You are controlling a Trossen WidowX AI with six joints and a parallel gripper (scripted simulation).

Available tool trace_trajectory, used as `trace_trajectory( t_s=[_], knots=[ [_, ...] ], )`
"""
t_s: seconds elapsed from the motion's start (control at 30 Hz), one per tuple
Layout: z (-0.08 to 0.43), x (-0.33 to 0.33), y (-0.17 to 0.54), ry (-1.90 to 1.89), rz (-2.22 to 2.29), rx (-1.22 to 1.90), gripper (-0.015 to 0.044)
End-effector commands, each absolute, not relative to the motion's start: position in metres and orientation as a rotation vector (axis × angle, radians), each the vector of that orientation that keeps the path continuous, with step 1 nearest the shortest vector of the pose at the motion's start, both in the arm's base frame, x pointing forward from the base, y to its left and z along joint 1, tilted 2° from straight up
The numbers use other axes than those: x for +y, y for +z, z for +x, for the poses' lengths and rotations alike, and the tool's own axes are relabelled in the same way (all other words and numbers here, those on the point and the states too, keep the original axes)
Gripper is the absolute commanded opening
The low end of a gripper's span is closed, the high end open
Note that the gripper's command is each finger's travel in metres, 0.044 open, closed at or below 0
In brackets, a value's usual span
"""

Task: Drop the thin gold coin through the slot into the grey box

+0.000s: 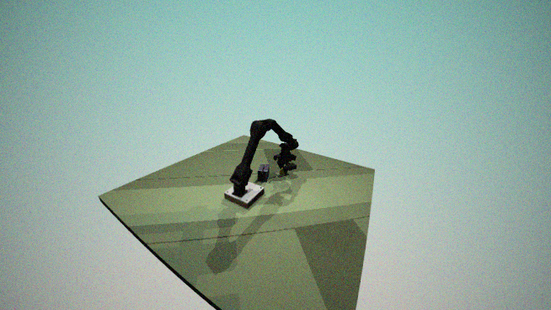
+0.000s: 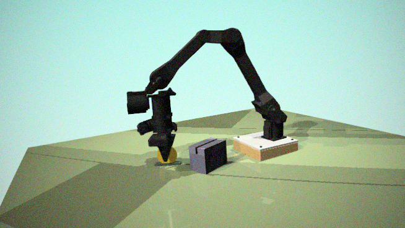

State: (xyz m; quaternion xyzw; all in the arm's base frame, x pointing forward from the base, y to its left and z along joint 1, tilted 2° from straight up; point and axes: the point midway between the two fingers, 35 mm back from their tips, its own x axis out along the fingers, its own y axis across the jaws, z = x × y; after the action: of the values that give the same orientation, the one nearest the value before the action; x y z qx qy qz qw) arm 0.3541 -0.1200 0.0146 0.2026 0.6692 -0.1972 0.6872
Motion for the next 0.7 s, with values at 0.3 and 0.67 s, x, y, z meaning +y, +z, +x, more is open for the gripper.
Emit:
trace_trajectory(
  t_s=[0.3, 0.67],
  knots=[
    [0.3513, -0.1188, 0.0071, -0.44, 0.456, 1.515, 0.0],
    [0.3525, -0.1193, 0.0158, -0.44, 0.456, 1.514, 0.0]
  ],
)
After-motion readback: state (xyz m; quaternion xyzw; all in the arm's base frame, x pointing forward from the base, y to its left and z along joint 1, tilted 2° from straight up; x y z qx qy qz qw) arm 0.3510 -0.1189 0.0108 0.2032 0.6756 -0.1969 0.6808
